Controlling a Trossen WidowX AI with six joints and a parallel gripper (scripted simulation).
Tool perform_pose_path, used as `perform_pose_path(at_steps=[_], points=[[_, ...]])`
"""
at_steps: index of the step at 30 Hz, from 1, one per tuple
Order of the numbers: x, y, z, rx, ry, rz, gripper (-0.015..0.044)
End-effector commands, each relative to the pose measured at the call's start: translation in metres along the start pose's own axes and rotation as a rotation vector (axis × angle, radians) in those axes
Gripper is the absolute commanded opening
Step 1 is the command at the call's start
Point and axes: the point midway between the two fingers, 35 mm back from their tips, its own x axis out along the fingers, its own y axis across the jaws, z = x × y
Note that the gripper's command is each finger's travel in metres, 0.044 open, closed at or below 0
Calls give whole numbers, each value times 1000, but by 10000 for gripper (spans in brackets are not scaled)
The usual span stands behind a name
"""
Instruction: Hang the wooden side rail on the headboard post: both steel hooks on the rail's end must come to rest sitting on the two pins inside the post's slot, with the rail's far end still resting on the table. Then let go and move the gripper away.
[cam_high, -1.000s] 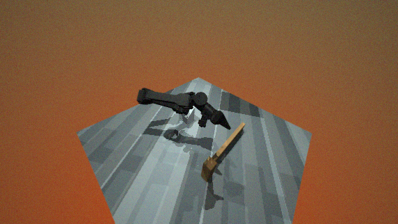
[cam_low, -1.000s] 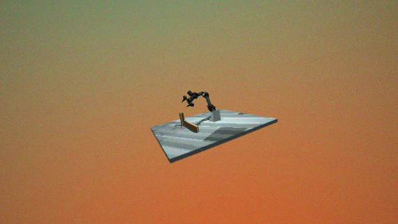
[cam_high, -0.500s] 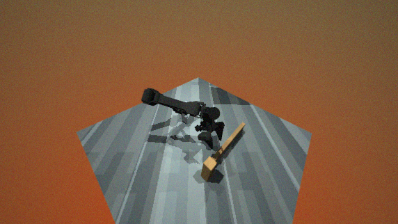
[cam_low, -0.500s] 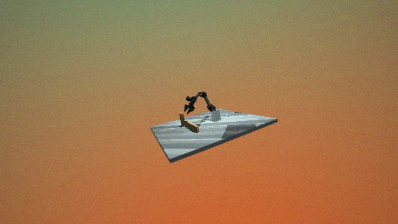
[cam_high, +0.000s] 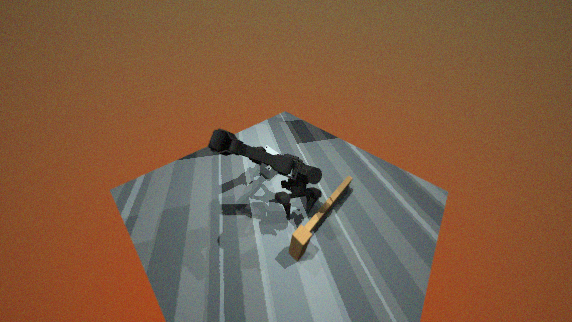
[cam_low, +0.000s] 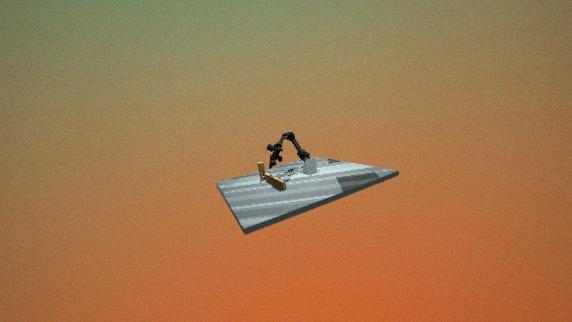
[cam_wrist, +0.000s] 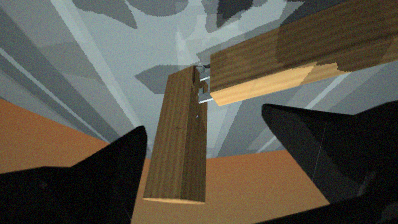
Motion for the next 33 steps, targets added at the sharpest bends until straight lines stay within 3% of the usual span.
perform_pose_path(at_steps=[1,16,33], points=[[1,1,1,6,-5,10,440],[1,0,1,-2,-4,10,440],[5,-22,-15,-609,76,40,440]])
